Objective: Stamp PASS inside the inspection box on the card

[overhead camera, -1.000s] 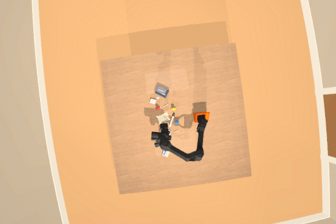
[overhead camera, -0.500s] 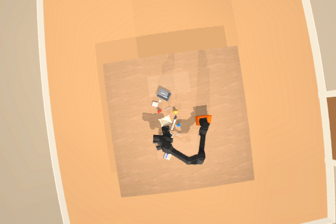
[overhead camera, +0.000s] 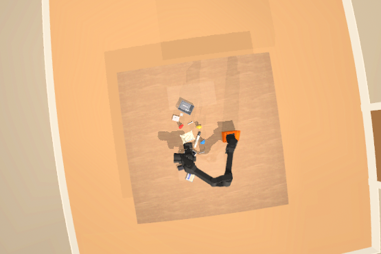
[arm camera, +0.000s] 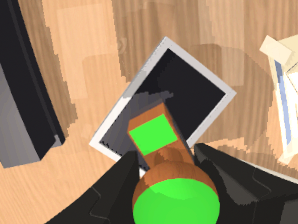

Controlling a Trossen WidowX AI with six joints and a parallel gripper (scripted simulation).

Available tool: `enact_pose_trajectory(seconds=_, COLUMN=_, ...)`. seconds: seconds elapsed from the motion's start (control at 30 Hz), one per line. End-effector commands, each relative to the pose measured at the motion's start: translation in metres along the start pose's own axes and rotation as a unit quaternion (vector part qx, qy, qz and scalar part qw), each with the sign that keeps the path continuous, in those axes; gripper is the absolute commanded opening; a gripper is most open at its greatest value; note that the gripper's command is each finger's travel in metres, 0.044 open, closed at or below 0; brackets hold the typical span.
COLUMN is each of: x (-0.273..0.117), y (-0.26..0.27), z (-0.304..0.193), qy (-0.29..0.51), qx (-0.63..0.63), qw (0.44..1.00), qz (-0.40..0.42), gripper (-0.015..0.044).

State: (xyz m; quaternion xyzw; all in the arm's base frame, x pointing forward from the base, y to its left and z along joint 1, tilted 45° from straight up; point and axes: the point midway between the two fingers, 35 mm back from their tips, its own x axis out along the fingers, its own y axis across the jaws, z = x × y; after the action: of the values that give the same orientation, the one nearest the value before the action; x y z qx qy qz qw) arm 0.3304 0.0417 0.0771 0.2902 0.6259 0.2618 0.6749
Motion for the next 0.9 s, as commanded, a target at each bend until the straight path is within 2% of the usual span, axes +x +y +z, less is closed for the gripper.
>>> enact_pose_trajectory(seconds=0.0, x=0.005, y=-0.001, z=-0.002, qy=0.004, qx=0.004, qw=1.000, qz=0.002, gripper=0.0000)
enact_pose_trajectory(seconds=0.87, x=0.023, y=-0.001, z=-0.002, qy=0.004, qx=0.003, qw=1.000, qz=0.003, gripper=0.0000)
